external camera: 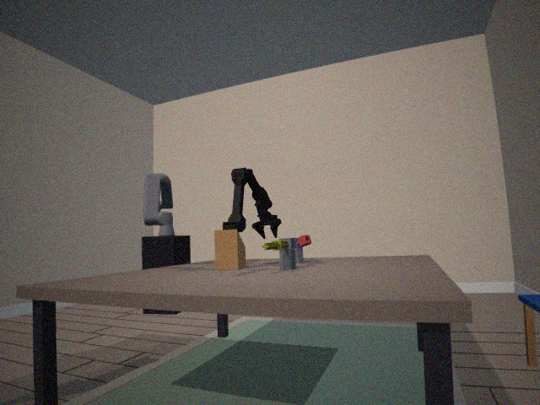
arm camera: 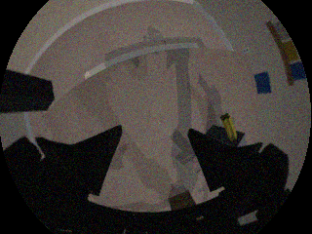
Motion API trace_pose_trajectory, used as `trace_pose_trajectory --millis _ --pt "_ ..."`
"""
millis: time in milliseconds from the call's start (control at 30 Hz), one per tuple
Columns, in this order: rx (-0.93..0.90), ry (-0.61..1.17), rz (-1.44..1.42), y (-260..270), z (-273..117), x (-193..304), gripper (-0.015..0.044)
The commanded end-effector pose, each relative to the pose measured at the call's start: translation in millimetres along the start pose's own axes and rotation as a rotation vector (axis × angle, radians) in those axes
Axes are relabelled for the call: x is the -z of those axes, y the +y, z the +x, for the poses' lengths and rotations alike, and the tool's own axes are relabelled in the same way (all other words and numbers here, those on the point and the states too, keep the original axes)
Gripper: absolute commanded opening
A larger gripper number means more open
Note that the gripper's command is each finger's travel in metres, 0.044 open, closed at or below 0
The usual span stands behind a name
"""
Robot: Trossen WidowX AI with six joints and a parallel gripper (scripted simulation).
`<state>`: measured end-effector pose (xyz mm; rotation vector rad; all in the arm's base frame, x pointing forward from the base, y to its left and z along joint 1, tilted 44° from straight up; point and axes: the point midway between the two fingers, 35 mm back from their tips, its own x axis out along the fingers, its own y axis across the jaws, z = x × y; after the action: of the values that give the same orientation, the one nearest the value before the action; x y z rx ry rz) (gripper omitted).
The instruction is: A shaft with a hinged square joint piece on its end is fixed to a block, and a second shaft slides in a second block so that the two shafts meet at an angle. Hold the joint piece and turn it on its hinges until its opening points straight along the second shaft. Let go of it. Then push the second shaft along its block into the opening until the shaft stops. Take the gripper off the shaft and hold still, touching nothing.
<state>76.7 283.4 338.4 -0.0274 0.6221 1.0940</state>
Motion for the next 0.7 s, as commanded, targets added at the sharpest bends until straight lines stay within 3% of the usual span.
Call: trace_pose_trajectory --millis 0,667 --pt "-0.004 0.031 0.131 -1.0 -13.3 -3.2 0.044" --pt "0.054 0.192 0.754 -8.3 -79.8 0.4 0.044"
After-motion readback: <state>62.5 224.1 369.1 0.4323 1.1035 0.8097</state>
